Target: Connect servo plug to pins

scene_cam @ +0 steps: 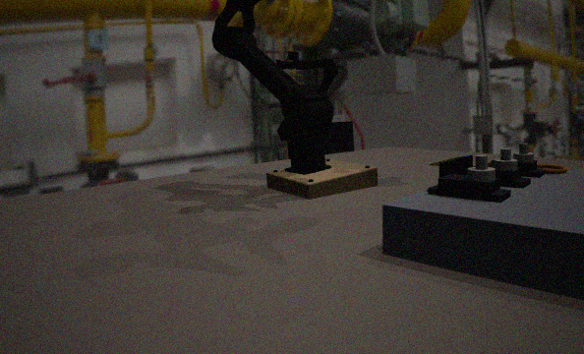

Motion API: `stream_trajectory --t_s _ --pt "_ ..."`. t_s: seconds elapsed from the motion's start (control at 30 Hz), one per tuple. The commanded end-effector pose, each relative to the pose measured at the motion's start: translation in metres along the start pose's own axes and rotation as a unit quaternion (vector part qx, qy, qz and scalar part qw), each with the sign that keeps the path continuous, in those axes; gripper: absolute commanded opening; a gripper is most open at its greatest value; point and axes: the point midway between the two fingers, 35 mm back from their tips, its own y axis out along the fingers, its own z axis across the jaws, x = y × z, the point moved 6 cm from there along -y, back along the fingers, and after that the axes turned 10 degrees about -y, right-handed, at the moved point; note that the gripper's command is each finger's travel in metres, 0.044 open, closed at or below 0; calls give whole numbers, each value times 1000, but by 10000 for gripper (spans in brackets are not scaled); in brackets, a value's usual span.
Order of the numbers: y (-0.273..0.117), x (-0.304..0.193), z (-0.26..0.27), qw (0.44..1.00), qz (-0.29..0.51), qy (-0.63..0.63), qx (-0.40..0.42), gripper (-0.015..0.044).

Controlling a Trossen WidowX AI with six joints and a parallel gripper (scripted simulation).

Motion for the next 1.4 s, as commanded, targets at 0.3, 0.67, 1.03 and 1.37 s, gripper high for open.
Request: stream_trajectory --t_s 0.3,0.67,1.03,1.37 --pt "19 -49 40 982 66 175 3 115" --pt "24 -91 72 942 120 314 -12 115" --pt "34 -117 96 872 175 457 -14 115" --pt "55 -123 112 775 240 585 -2 115"
